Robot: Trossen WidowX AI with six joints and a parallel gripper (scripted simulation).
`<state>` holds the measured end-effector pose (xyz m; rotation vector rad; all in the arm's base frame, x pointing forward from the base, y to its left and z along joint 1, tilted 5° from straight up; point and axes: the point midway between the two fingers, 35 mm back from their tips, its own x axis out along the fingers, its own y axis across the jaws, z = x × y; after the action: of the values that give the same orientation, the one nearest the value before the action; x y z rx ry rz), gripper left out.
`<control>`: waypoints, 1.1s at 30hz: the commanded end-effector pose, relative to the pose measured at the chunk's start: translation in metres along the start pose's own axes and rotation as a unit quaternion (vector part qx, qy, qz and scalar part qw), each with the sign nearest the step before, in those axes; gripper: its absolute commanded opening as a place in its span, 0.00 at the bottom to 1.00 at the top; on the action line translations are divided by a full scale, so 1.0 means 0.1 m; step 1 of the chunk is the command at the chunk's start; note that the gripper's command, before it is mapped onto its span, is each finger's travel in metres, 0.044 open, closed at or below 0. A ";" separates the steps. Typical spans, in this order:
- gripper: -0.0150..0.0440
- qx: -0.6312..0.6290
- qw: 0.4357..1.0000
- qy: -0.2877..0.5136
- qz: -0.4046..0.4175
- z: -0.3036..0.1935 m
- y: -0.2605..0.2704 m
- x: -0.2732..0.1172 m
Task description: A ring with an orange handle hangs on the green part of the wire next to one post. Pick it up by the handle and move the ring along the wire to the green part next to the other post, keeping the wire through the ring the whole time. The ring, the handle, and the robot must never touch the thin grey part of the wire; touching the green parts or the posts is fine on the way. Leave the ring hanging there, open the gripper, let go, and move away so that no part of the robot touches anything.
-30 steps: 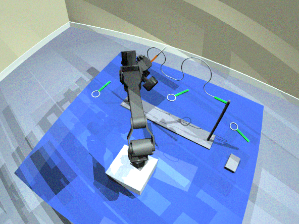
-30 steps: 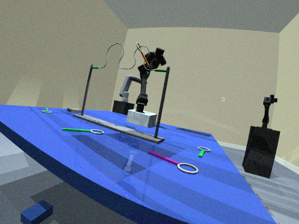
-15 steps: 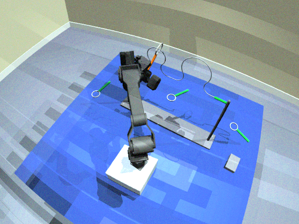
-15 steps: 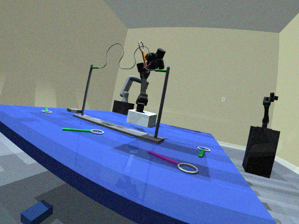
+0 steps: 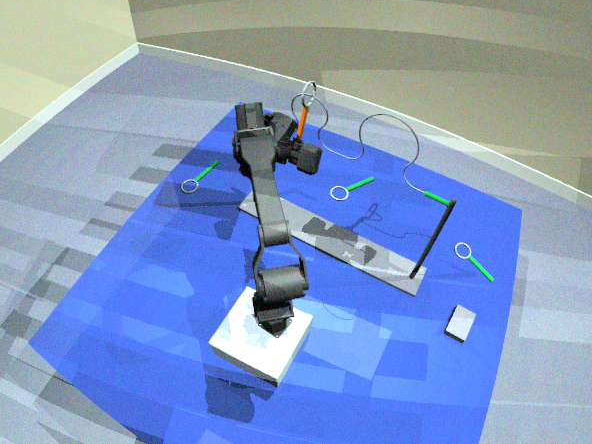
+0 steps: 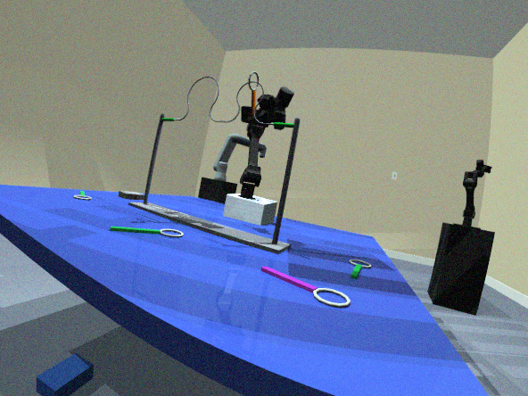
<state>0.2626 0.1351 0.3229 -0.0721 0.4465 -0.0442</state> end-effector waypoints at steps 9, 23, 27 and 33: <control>0.00 -0.105 0.992 -0.011 -0.062 0.00 -0.13 0.03; 0.00 -0.220 0.966 -0.027 -0.131 0.05 -0.30 0.02; 0.00 -0.254 0.955 -0.031 -0.151 0.07 -0.35 0.01; 0.00 -0.304 0.934 -0.038 -0.181 0.12 -0.41 0.00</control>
<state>0.2683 0.0999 0.3316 -0.7319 0.3655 -0.2451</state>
